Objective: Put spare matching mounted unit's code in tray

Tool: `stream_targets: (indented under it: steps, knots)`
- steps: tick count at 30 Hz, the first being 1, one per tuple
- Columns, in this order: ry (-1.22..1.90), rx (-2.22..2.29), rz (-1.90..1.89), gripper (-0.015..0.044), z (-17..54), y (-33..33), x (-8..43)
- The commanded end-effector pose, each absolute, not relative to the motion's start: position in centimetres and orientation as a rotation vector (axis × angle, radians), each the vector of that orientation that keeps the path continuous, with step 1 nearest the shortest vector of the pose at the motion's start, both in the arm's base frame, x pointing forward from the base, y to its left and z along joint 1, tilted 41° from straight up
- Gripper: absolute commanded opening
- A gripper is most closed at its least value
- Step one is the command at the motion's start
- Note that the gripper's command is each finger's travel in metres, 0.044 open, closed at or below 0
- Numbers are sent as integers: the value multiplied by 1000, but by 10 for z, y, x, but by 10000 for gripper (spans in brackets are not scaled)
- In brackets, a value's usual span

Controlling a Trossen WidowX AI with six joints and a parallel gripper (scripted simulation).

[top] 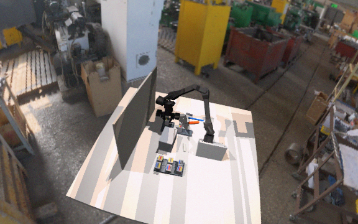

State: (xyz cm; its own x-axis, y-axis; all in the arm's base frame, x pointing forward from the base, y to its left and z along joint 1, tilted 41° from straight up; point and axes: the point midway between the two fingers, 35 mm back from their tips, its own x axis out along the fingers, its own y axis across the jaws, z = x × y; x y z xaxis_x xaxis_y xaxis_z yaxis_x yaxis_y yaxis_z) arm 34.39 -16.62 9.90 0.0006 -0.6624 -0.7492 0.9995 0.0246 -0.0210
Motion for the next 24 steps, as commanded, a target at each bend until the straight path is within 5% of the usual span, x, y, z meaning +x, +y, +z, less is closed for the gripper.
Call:
stream_targets:
  steps: [1,24]
  knots:
    - [692,636,-1450,0,95,-169,343]
    - [689,632,-1452,0,79,-184,339]
